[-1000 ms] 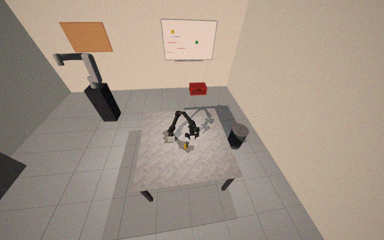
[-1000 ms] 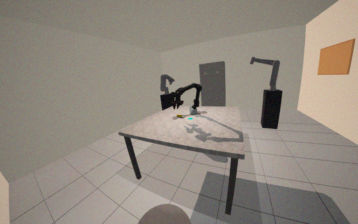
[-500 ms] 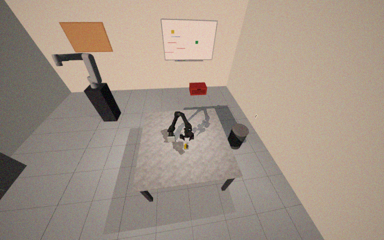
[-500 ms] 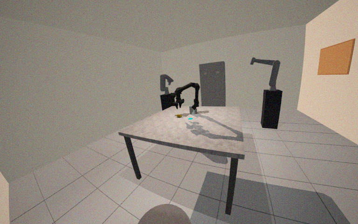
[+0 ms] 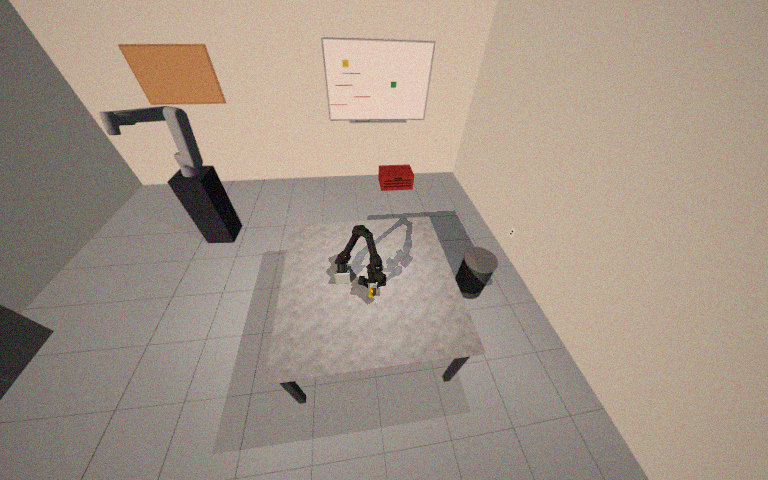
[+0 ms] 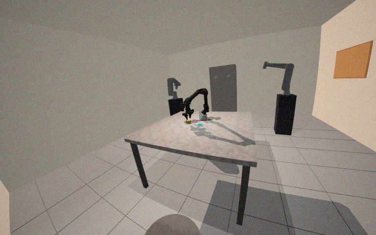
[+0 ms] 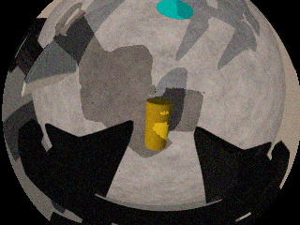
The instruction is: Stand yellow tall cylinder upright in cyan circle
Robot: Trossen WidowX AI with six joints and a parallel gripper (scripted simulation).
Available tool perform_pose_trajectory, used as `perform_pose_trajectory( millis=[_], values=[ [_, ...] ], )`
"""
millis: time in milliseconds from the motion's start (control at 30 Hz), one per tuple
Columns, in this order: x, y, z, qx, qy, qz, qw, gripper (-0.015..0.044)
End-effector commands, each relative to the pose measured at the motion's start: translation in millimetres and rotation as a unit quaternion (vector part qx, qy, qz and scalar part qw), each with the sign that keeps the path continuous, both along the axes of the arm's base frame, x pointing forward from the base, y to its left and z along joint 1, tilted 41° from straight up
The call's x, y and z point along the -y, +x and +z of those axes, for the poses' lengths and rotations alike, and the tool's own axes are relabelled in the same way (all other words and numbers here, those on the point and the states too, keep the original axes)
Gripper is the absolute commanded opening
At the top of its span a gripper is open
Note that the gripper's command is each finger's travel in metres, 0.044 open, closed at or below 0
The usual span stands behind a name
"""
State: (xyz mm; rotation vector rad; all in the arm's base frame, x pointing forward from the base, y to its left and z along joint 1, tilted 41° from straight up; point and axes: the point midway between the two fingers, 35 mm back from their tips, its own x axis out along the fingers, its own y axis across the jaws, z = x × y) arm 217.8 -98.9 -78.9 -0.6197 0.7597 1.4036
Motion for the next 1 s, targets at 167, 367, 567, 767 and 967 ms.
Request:
perform_pose_trajectory(
  millis=[167,367,567,767,967],
  values=[
    [-29,-7,-25,-0.004,0.008,-0.001,1.0,0.0283],
    [-29,-7,-25,-0.004,0.008,-0.001,1.0,0.0126],
    [-28,-7,-25,-0.004,0.007,-0.002,1.0,0.0105],
    [-16,0,-19,0.0,0.002,-0.026,1.0,0.0105],
    [-9,1,-12,-0.001,0.002,-0.023,1.0,0.0105]
  ],
)
